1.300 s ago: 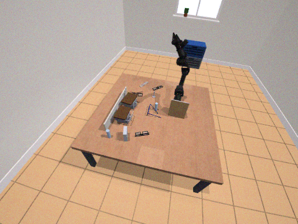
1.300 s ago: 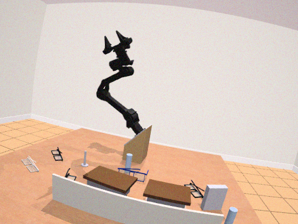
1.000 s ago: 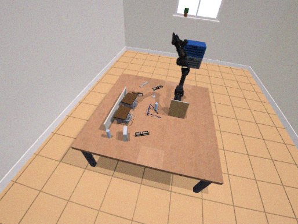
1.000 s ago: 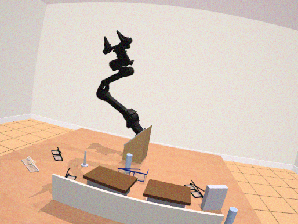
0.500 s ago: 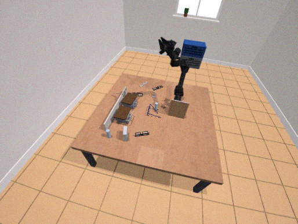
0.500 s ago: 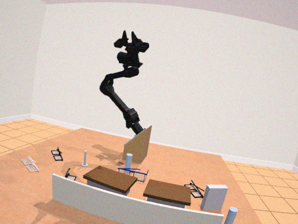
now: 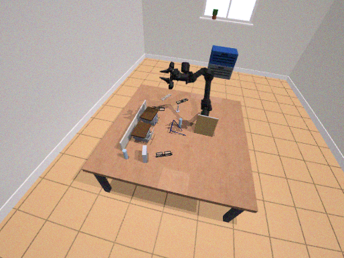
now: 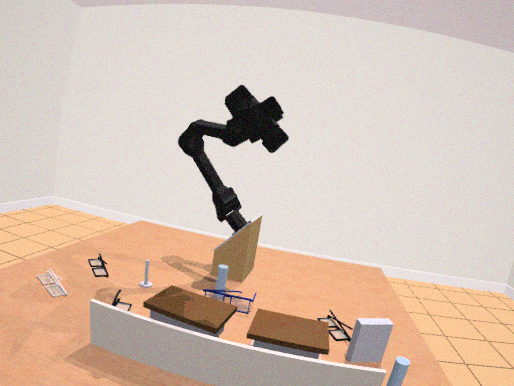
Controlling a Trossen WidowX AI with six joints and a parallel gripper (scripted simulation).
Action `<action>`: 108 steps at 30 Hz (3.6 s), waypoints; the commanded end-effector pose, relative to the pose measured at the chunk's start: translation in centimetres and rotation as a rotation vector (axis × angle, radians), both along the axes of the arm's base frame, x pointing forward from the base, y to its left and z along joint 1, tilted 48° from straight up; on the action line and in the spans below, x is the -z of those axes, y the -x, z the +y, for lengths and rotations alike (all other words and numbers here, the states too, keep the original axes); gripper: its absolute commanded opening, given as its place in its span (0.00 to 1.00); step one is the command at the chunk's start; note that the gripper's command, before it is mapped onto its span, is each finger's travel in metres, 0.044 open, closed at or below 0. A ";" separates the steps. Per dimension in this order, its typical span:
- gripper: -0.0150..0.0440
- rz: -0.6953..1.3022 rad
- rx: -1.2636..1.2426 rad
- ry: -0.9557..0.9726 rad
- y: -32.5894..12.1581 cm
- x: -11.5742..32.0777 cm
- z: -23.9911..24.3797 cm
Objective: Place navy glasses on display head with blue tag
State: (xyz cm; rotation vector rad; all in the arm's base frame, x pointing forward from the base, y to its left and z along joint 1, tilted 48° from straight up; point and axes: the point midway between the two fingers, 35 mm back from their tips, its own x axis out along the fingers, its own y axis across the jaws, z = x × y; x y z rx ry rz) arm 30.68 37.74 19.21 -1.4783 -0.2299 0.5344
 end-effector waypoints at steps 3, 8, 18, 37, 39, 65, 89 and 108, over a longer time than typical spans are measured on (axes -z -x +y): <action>0.59 0.207 0.150 0.260 -3.2 9.8 -4.4; 0.59 0.375 0.276 0.458 -4.3 16.6 -9.3; 0.59 0.741 0.527 0.879 -1.9 27.1 -21.9; 0.46 1.056 0.707 1.223 3.8 30.3 -32.4; 0.46 1.056 0.707 1.223 3.8 30.3 -32.4; 0.46 1.056 0.705 1.222 3.0 32.2 -34.3; 0.46 1.055 0.708 1.225 2.4 34.3 -36.8; 0.29 1.058 0.710 1.219 2.6 34.3 -36.8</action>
